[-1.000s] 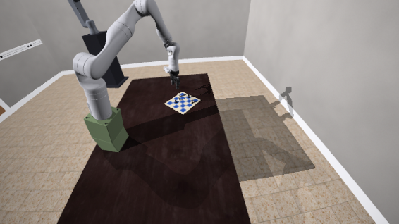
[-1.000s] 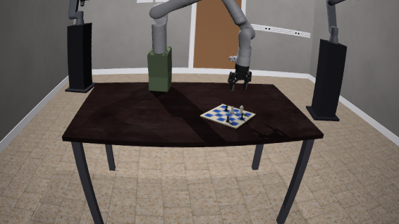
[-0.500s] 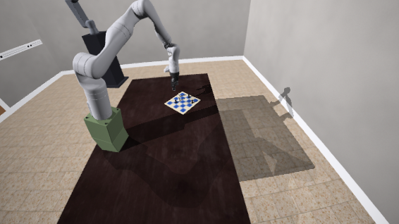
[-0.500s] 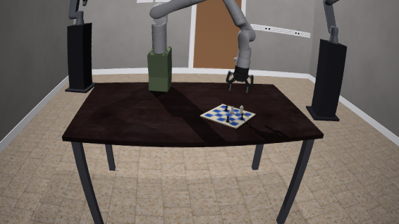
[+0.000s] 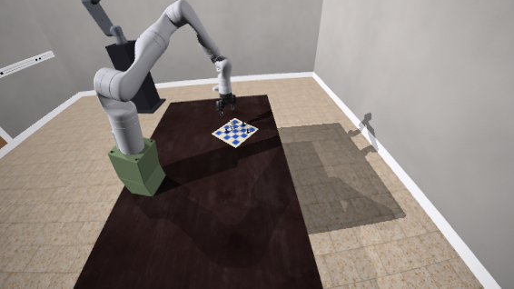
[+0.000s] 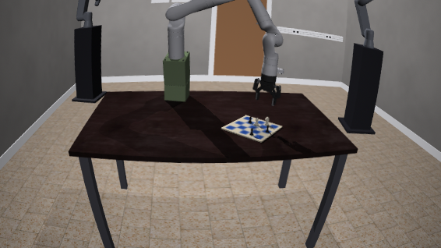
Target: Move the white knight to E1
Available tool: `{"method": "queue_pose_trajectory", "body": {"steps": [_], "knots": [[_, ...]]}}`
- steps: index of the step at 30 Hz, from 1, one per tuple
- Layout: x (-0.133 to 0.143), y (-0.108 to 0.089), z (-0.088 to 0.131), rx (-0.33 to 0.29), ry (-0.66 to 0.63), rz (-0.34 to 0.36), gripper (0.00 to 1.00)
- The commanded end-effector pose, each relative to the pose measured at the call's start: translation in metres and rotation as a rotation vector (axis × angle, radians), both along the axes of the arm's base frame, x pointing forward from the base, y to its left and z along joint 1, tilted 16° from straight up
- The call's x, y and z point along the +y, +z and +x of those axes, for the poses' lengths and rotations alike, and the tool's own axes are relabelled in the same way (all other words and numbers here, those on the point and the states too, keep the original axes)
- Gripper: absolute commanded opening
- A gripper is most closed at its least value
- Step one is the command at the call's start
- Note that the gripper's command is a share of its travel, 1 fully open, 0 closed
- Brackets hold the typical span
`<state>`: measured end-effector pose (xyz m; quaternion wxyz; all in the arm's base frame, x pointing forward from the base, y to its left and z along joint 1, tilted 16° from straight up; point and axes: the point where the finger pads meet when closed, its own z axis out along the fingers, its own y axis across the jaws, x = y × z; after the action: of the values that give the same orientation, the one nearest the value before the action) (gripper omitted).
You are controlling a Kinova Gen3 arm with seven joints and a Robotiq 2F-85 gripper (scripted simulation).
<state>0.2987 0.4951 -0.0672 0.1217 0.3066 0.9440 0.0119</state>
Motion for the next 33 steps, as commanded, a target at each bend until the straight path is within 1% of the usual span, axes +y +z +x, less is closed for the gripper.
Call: {"method": "queue_pose_trajectory", "body": {"steps": [1,9,16,18,26,33], "knots": [[0.001,-0.002,-0.003,-0.005,-0.006,-0.002,1.00],[0.008,0.000,0.001,-0.029,-0.247,0.079,1.00],[0.013,0.001,0.003,-0.042,-0.398,0.134,1.00],[0.013,0.001,0.003,-0.042,-0.398,0.134,1.00],[0.017,0.003,0.005,-0.051,-0.501,0.174,1.00],[0.019,0.003,0.006,-0.053,-0.539,0.189,1.00]]}}
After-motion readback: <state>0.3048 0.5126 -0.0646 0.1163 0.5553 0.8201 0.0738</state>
